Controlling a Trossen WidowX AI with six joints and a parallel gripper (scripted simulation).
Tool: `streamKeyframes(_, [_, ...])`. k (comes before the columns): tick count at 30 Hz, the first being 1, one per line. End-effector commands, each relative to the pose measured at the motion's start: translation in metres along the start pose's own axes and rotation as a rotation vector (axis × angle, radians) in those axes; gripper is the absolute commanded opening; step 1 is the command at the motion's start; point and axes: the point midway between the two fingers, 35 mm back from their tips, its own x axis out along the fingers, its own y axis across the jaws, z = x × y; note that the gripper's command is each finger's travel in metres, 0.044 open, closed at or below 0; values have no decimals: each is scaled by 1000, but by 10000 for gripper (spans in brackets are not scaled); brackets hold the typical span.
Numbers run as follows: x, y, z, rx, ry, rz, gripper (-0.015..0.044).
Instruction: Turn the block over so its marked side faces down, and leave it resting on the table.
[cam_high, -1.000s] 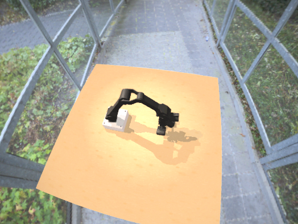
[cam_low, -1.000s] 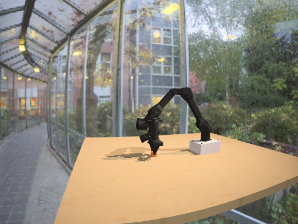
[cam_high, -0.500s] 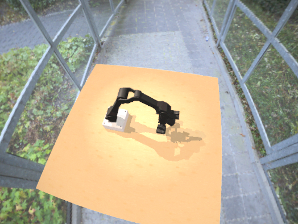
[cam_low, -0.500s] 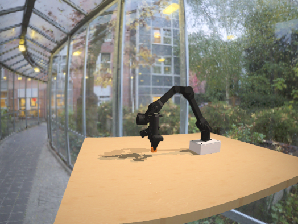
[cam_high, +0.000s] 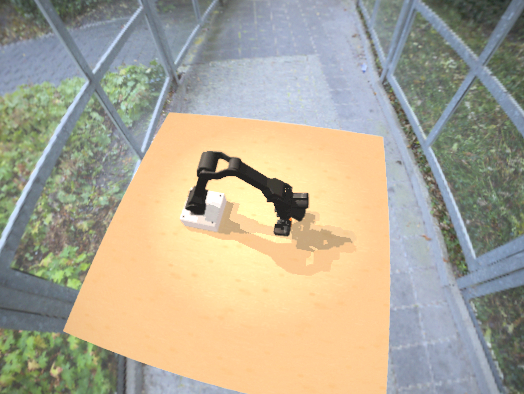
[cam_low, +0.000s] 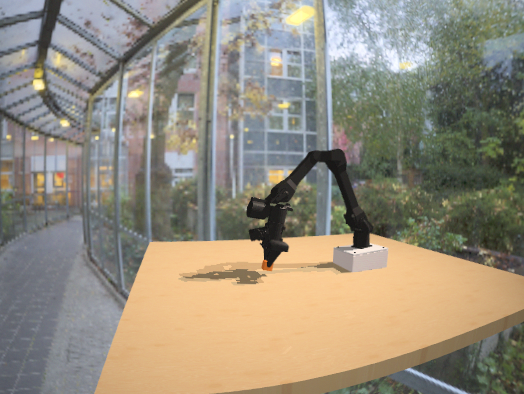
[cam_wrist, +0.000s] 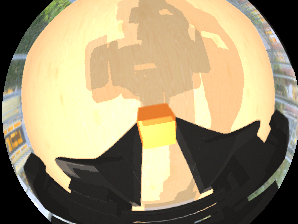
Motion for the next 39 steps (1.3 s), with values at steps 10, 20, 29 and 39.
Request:
streamKeyframes(10, [2, 0, -4, -6, -182, -3, 0])
streamKeyframes(20, [-1, -1, -10, -4, -319, -3, 0])
streamKeyframes(29, [15, 0, -8, -23, -398, -2, 0])
streamKeyframes(39, [31, 1, -6, -23, -546, -2, 0])
